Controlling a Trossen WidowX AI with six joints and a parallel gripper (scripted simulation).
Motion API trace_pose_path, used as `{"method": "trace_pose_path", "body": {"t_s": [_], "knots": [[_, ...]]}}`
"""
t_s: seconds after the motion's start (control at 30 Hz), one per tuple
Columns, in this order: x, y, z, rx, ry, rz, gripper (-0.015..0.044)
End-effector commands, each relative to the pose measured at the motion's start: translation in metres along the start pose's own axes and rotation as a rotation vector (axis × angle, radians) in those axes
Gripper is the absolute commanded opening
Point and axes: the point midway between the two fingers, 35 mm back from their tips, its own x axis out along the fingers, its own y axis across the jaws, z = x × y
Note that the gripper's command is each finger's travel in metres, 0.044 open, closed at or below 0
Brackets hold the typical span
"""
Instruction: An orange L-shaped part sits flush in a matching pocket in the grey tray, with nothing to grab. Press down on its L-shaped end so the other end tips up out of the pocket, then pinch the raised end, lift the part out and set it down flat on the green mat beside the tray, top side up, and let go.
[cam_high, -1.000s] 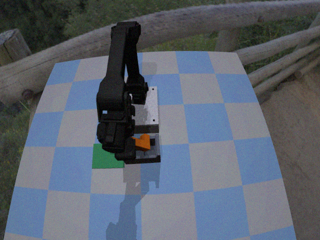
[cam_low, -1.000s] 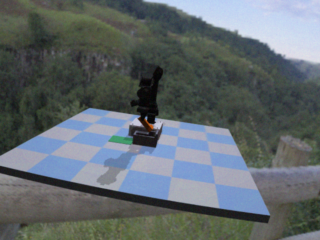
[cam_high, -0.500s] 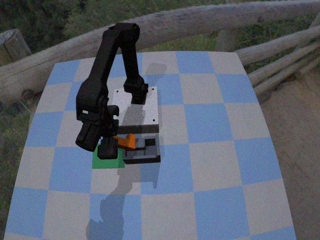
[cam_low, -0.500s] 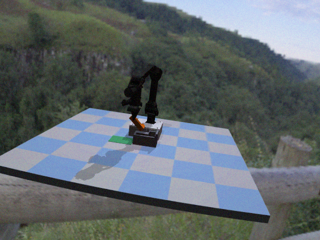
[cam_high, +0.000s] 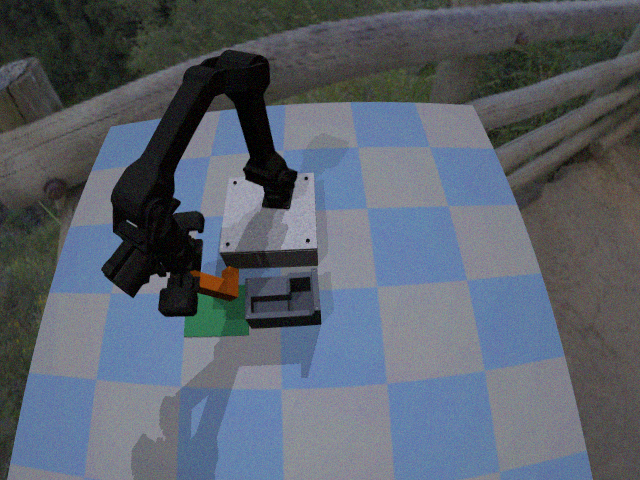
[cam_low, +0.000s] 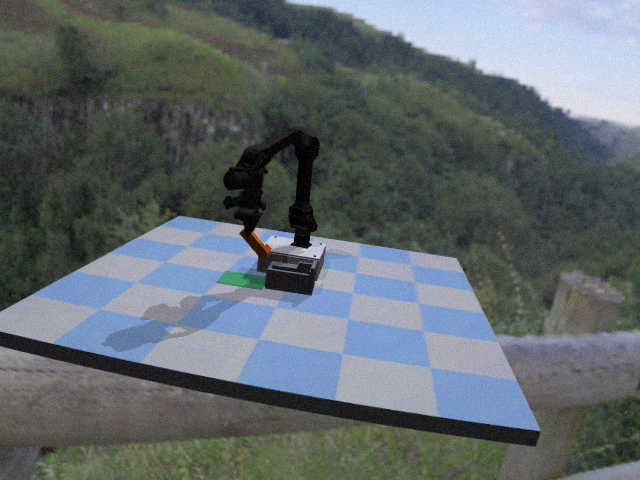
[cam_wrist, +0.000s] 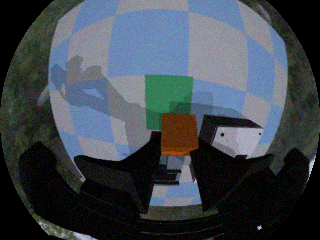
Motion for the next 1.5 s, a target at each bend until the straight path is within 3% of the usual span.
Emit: {"method": "trace_pose_path", "body": {"t_s": [0.0, 1.47], "knots": [[-0.003, 0.002, 0.018, -0.005, -0.009, 0.011, 0.0], [0.054, 0.002, 0.026, -0.005, -0.01, 0.011, 0.0]]}}
